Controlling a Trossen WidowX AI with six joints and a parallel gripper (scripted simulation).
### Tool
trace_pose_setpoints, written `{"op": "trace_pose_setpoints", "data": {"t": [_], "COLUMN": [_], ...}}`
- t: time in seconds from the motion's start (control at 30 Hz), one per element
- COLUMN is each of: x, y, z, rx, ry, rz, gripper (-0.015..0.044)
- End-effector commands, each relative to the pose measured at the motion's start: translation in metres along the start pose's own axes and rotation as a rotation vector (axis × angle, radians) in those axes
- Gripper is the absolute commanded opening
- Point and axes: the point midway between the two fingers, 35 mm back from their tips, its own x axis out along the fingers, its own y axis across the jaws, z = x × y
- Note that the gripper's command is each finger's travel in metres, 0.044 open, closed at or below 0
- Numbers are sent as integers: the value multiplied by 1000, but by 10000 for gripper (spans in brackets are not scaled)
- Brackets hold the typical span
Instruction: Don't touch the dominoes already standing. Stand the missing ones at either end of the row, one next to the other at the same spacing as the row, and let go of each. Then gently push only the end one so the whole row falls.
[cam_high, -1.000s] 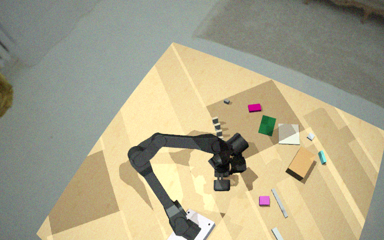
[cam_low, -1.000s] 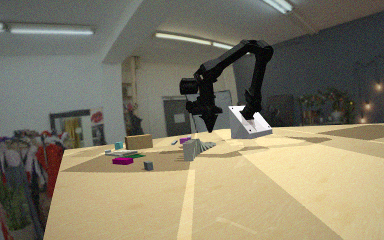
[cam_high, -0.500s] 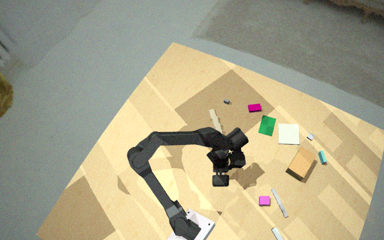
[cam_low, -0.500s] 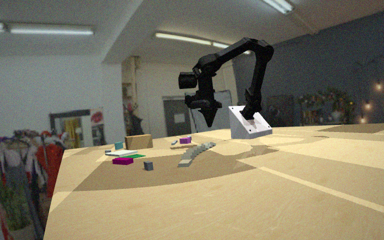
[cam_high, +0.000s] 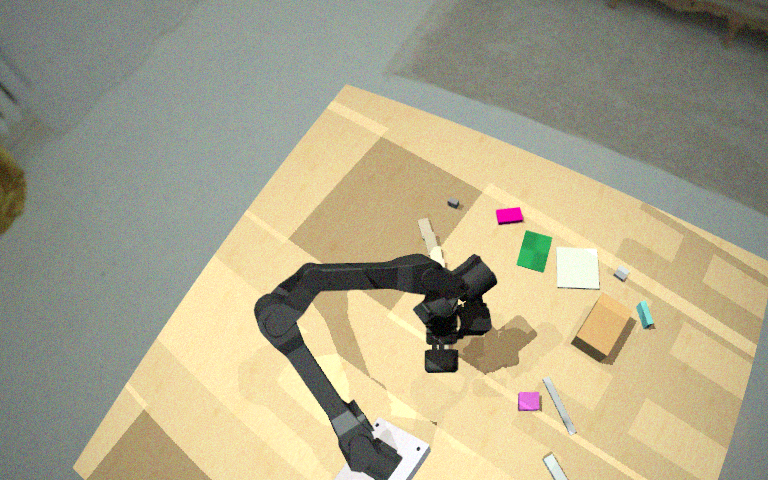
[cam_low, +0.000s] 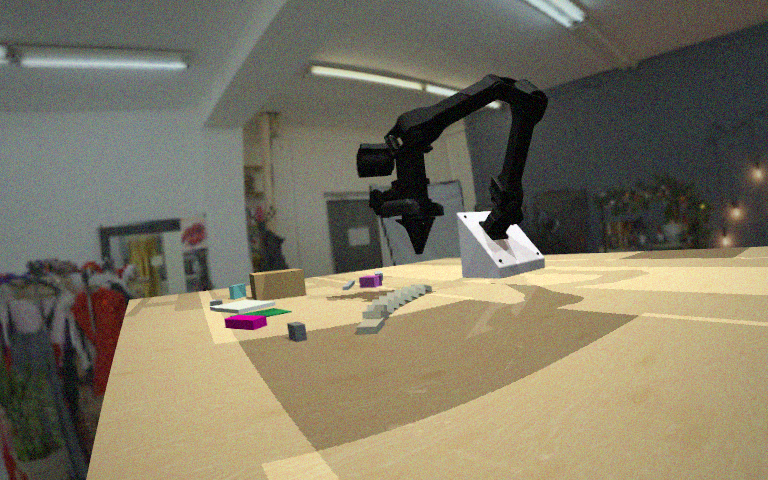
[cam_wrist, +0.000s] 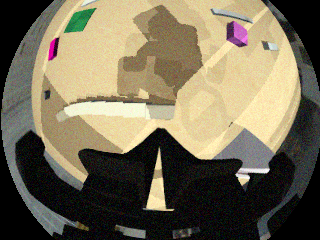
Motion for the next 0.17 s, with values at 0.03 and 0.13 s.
{"op": "trace_pose_setpoints", "data": {"t": [0.03, 0.13], "x": [0, 0], "y": [0, 0], "z": [0, 0], "rx": [-5, -5], "ry": [-2, -2], "rz": [-3, -3], "gripper": [0, 0]}}
